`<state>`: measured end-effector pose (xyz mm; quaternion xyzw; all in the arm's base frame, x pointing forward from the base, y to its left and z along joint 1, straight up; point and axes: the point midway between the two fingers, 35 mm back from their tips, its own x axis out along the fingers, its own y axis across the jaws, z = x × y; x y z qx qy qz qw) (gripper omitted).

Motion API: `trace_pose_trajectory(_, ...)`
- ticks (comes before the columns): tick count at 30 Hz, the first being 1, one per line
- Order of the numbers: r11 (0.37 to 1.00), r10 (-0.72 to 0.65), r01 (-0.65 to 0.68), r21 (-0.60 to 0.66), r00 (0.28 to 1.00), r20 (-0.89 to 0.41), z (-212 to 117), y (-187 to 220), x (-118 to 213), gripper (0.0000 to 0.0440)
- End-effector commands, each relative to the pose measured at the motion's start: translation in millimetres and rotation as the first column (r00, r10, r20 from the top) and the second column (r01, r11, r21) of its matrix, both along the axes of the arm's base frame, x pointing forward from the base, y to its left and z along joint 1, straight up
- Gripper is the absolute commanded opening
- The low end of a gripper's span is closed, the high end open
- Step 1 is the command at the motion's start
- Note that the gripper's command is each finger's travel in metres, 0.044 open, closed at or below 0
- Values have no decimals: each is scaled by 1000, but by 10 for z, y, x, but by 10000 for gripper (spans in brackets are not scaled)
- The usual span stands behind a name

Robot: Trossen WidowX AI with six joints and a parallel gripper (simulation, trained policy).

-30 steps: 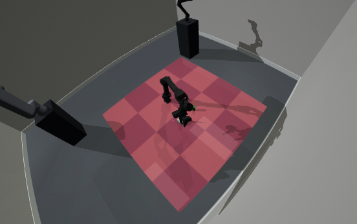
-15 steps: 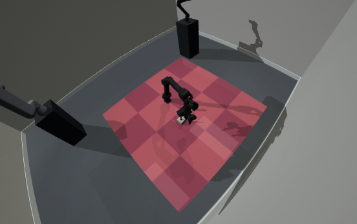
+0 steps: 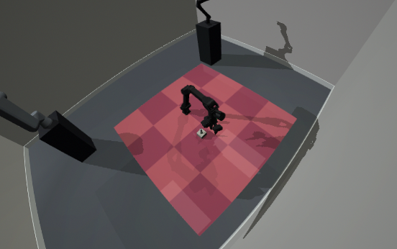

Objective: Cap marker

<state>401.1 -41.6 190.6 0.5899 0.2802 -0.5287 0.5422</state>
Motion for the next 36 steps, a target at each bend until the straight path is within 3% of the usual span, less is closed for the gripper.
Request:
trace_pose_trajectory(1,999,8,-6,39,1000,-30,-66,156,-26,321)
trace_pose_trajectory(36,972,99,-30,234,953,-287,-439,1085,-533,324)
